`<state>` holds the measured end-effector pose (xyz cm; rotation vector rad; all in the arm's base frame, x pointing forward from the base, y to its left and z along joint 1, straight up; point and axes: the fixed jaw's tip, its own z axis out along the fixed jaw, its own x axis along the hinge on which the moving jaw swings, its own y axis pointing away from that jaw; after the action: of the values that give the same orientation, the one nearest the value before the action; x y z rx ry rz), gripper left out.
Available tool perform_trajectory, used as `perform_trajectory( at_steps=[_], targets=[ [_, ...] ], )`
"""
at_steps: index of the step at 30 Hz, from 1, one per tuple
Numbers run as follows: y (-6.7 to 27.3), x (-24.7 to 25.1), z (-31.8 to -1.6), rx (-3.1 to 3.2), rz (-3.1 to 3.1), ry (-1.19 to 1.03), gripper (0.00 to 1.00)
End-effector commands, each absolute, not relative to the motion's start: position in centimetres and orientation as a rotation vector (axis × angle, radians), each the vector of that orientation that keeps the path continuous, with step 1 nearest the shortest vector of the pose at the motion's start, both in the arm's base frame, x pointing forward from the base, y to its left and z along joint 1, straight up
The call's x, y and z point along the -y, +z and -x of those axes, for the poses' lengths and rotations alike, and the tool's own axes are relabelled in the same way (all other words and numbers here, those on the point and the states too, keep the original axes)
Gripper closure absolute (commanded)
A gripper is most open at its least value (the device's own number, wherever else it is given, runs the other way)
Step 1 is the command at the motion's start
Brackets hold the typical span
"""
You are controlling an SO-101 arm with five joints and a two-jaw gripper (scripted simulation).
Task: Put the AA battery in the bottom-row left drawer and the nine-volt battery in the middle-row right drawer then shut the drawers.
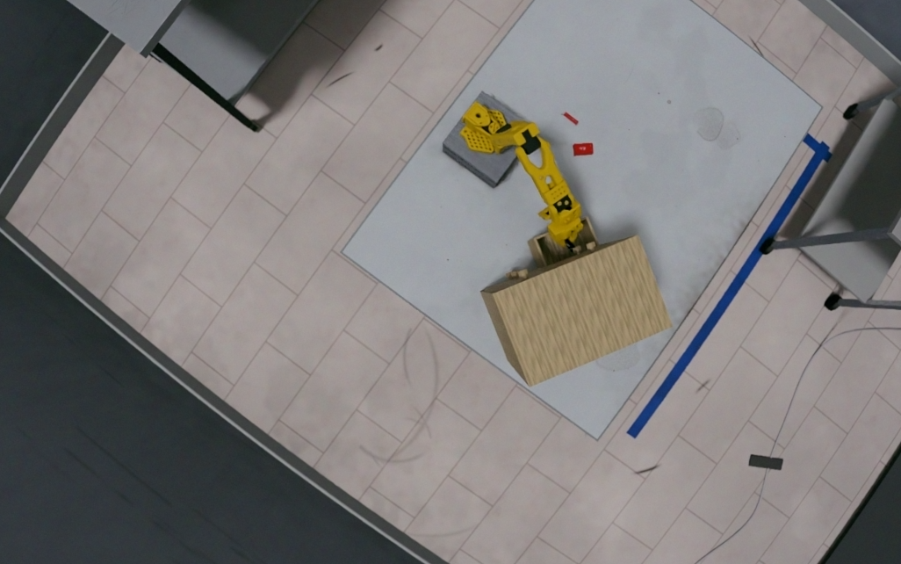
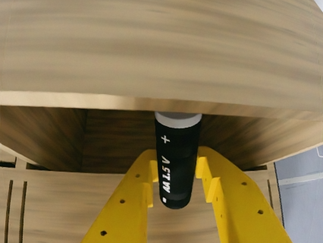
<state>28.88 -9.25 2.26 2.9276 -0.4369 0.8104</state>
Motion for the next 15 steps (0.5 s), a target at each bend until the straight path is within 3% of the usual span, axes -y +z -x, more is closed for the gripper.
perform_trajectory(
  at_steps=[1,15],
  targets=[
    [1.56,9.19,-28.52,0.425,-2.937,0.782,1.00],
    [1.34,9.16,-28.38,0.426,-2.937,0.782,1.00]
  ],
)
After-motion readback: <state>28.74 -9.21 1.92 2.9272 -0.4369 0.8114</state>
